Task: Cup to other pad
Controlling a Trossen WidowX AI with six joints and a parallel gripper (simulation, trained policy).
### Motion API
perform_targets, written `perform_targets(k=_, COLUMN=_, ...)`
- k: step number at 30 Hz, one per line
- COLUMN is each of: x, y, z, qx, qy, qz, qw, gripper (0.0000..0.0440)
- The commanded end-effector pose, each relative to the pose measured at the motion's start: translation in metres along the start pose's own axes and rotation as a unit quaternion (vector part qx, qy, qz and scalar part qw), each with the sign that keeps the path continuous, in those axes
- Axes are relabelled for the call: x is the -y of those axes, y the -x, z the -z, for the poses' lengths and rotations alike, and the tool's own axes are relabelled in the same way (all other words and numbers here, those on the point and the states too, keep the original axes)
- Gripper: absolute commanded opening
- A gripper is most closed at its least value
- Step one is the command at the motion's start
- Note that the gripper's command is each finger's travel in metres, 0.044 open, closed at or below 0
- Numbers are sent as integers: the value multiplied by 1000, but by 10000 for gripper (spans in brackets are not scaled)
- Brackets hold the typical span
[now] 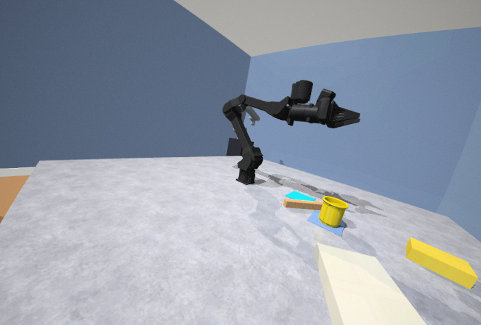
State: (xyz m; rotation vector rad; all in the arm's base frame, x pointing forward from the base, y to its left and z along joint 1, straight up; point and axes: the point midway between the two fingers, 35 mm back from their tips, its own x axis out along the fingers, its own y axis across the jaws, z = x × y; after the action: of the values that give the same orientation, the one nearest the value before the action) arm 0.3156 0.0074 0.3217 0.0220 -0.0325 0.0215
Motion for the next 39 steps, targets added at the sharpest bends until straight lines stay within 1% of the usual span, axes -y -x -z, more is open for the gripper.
perform_targets(k=1, x=-1, y=0, z=0, qx=-2, qy=-2, qz=0, qw=1000, gripper=374)
perform_targets(k=10, x=-11, y=-6, z=8, qx=-48, qy=-24, qz=-8, qw=999, gripper=137)
perform_targets(k=11, x=-13, y=-7, z=9, qx=-55, qy=-27, qz=-9, qw=998, gripper=116)
perform_targets(k=12, x=-14, y=-8, z=11, qx=-62, qy=-31, qz=-11, qw=998, gripper=109)
perform_targets(k=15, x=-20, y=-11, z=13, qx=-82, qy=-43, qz=-18, qw=996, gripper=108)
perform_targets(k=25, x=-39, y=-21, z=24, qx=-152, qy=-83, qz=-31, qw=984, gripper=108)
perform_targets(k=39, x=-58, y=-32, z=38, qx=-251, qy=-127, qz=-28, qw=959, gripper=110)
